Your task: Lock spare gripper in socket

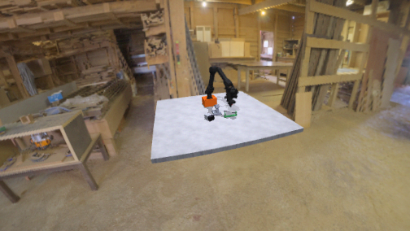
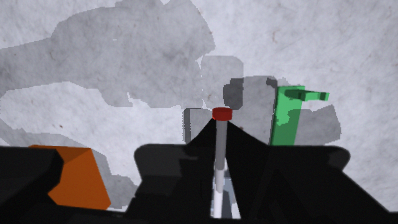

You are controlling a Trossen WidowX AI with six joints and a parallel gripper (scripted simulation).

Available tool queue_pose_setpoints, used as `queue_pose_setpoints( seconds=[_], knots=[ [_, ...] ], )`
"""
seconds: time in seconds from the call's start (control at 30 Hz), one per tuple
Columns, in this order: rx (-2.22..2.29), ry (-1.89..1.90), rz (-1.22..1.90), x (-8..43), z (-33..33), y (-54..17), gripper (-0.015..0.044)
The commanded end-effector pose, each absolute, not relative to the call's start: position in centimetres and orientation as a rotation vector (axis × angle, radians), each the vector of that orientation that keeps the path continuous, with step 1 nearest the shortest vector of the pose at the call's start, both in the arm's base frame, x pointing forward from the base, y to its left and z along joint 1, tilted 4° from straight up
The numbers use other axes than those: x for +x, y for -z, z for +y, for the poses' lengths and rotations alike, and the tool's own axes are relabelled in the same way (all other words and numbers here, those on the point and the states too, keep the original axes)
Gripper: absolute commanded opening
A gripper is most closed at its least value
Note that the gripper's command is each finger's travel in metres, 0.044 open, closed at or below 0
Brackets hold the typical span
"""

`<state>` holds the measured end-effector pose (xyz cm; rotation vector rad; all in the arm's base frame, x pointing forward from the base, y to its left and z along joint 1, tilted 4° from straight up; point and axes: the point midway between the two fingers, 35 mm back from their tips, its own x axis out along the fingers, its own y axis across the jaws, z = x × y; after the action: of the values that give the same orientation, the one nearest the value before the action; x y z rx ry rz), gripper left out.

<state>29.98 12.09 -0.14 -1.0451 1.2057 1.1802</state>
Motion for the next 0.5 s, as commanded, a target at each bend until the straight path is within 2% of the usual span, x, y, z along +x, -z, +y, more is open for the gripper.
queue_pose_setpoints(
  seconds=[0.0, 0.47],
  knots=[
    [-1.041, -1.178, 1.203, 30.28, 12.52, -0.07, 0.0],
    [-1.039, -1.182, 1.21, 30.37, 13.35, -0.26, 0.0]
  ],
)
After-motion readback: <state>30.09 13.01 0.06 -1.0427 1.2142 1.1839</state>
